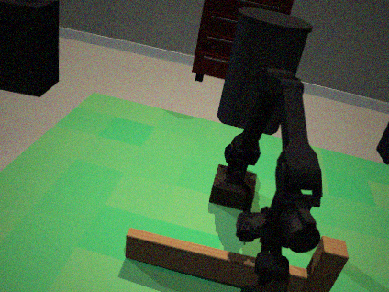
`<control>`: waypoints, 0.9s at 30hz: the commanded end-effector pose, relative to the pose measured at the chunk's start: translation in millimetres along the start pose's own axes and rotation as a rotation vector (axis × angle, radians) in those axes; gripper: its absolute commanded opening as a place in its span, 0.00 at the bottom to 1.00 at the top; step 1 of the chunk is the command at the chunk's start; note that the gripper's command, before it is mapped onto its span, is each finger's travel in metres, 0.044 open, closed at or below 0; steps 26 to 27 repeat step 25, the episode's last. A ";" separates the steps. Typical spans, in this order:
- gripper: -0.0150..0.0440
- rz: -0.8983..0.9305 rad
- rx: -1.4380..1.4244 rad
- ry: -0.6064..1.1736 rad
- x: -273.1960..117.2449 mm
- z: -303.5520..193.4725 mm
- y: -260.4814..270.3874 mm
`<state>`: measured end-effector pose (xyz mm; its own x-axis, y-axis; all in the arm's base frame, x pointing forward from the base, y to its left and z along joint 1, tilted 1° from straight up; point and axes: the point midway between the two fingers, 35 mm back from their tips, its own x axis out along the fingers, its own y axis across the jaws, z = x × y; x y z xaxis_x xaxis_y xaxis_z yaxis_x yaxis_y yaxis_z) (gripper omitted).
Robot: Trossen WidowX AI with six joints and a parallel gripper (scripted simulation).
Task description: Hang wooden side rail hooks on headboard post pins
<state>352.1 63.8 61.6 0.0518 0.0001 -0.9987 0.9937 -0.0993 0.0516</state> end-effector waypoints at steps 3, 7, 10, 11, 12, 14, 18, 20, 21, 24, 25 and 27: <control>1.00 -0.005 -0.003 -0.002 -3.4 14.1 -0.3; 1.00 -0.005 -0.003 -0.004 -3.4 30.4 -0.5; 1.00 -0.002 0.007 -0.005 -3.5 27.5 1.4; 1.00 -0.002 0.007 -0.005 -3.5 27.5 1.4; 1.00 -0.002 0.007 -0.005 -3.5 27.5 1.4; 1.00 -0.002 0.007 -0.005 -3.5 27.5 1.4; 1.00 -0.002 0.007 -0.005 -3.5 27.5 1.4; 1.00 -0.002 0.007 -0.005 -3.5 27.5 1.4; 1.00 -0.002 0.007 -0.005 -3.5 27.5 1.4; 1.00 -0.002 0.007 -0.005 -3.5 27.5 1.4; 1.00 -0.002 0.007 -0.005 -3.5 27.5 1.4; 1.00 -0.002 0.007 -0.005 -3.5 27.5 1.4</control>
